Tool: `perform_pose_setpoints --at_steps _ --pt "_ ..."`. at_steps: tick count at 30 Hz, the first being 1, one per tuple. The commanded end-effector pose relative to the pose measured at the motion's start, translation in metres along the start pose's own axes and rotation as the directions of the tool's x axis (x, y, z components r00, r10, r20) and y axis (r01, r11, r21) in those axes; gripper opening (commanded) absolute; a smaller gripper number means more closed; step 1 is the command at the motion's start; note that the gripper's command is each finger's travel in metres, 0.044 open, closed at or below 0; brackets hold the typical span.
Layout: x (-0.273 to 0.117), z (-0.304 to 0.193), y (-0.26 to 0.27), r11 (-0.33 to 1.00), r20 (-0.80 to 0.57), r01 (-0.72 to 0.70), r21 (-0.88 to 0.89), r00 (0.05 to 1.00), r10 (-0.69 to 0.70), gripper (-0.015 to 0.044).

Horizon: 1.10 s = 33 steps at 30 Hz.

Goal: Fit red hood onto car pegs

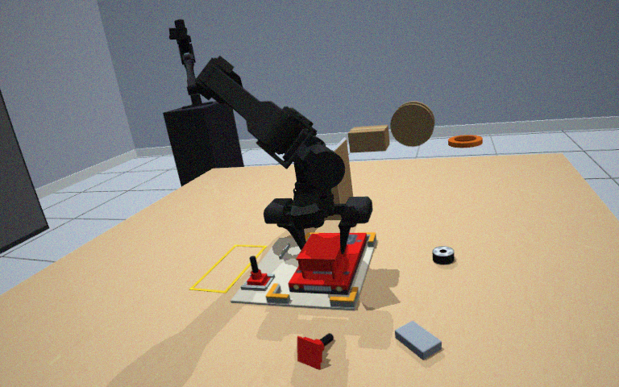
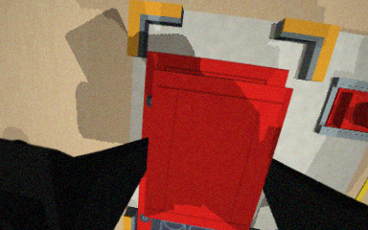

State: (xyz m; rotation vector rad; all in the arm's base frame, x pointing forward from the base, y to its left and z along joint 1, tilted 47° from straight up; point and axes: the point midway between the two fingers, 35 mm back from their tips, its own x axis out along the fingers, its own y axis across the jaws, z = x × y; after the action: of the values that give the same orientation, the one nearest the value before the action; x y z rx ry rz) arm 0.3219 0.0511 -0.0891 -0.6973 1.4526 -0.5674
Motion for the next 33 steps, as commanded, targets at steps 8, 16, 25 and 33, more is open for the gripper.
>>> perform_pose_setpoints --at_steps 8,16,25,33 --pt "0.004 0.001 0.001 1.0 0.004 -0.004 0.004 1.0 0.004 0.0" --pt "0.008 0.001 0.0 1.0 0.004 -0.003 0.004 1.0 0.003 0.0" --pt "0.012 0.001 0.0 1.0 0.004 -0.003 0.004 1.0 0.003 0.0" --pt "0.015 0.001 0.0 1.0 0.004 -0.002 0.003 1.0 0.002 0.0"
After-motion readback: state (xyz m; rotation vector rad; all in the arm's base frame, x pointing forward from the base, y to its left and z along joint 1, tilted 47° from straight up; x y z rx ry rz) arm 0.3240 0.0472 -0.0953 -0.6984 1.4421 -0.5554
